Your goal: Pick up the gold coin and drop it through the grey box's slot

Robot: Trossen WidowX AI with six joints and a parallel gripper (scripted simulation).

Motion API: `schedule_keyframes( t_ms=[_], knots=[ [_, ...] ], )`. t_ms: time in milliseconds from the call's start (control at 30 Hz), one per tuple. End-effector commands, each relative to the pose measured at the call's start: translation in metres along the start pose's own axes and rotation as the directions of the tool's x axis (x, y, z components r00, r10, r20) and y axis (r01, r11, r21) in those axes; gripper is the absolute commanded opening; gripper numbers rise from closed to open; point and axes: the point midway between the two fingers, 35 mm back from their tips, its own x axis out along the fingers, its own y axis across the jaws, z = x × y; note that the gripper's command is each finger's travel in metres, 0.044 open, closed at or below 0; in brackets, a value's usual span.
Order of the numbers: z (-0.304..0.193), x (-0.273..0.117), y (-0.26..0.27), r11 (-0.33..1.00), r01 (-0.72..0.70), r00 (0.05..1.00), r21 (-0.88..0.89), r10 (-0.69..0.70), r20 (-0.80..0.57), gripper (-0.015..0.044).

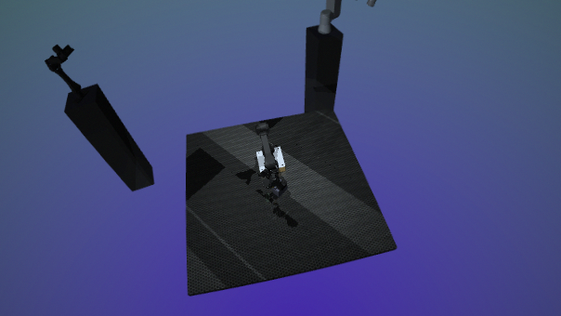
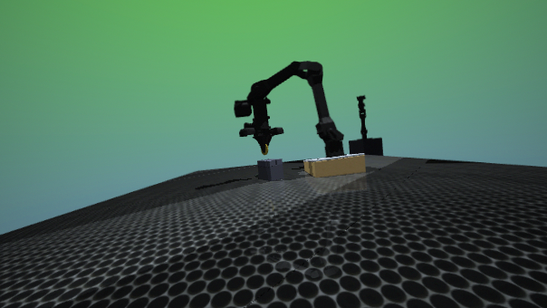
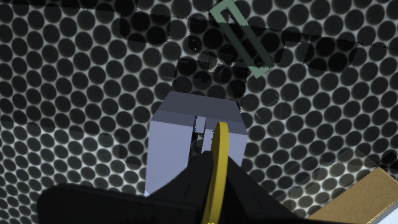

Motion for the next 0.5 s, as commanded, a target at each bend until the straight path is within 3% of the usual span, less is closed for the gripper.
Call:
schedule_keyframes(
  t_ms=[0, 467],
  knots=[
    [-0.011, -0.002, 0.003, 1.000, -0.005, 1.000, 0.003, 0.004, 0.006, 0.0000],
    [-0.038, -0.001, 0.009, 1.000, -0.004, 1.000, 0.003, 0.004, 0.003, 0.0004]
  ],
)
